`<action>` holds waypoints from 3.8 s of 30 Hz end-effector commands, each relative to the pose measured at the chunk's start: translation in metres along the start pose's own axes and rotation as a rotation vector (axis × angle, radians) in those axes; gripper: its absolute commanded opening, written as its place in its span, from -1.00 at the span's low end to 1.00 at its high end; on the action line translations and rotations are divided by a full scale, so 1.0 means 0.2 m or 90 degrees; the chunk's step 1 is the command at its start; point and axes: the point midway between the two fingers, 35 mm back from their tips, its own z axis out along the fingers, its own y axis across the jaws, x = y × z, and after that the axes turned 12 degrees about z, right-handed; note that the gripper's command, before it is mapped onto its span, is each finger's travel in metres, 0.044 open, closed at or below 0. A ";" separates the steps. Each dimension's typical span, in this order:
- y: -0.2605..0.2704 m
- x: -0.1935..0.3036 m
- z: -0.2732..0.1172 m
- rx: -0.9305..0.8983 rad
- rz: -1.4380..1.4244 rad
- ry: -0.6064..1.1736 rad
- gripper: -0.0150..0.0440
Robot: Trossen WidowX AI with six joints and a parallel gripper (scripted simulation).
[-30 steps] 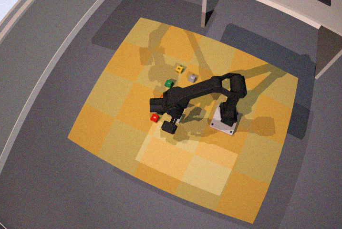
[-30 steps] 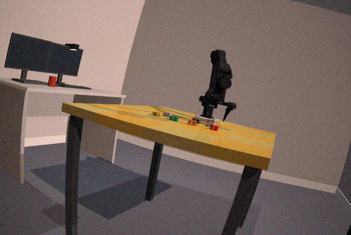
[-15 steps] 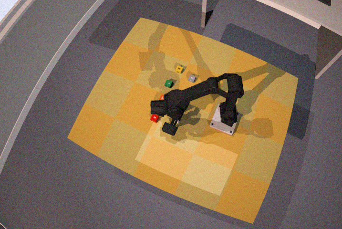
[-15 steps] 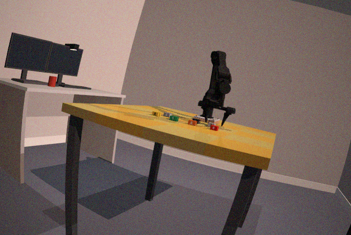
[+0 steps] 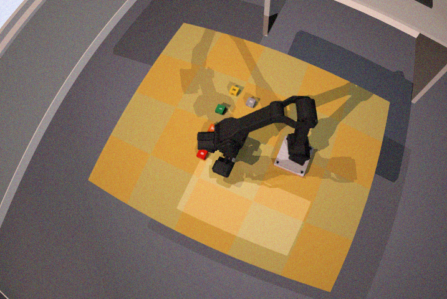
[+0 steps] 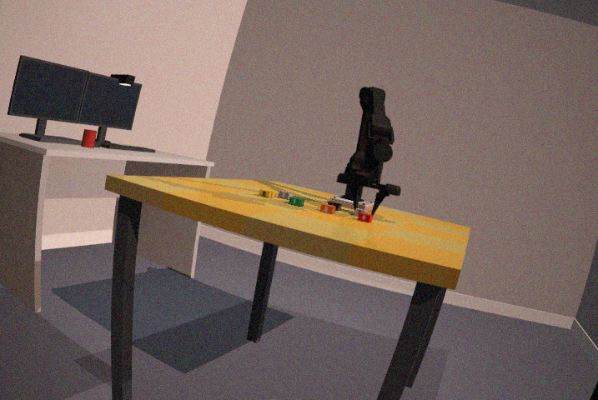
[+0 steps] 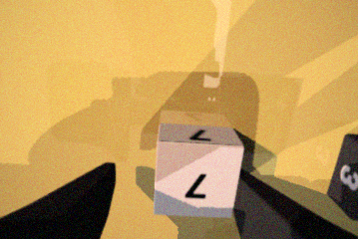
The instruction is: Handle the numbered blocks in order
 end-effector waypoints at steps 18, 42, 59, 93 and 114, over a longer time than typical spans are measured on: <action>0.00 0.00 0.00 0.001 0.002 -0.002 -0.08; 0.00 0.00 0.00 0.001 0.002 -0.002 0.54; 0.00 0.00 -0.19 0.001 0.002 -0.002 0.78; 0.29 -0.44 -0.60 -0.003 0.002 -0.008 -0.08; 0.29 -0.45 -0.18 -0.002 0.002 -0.008 0.86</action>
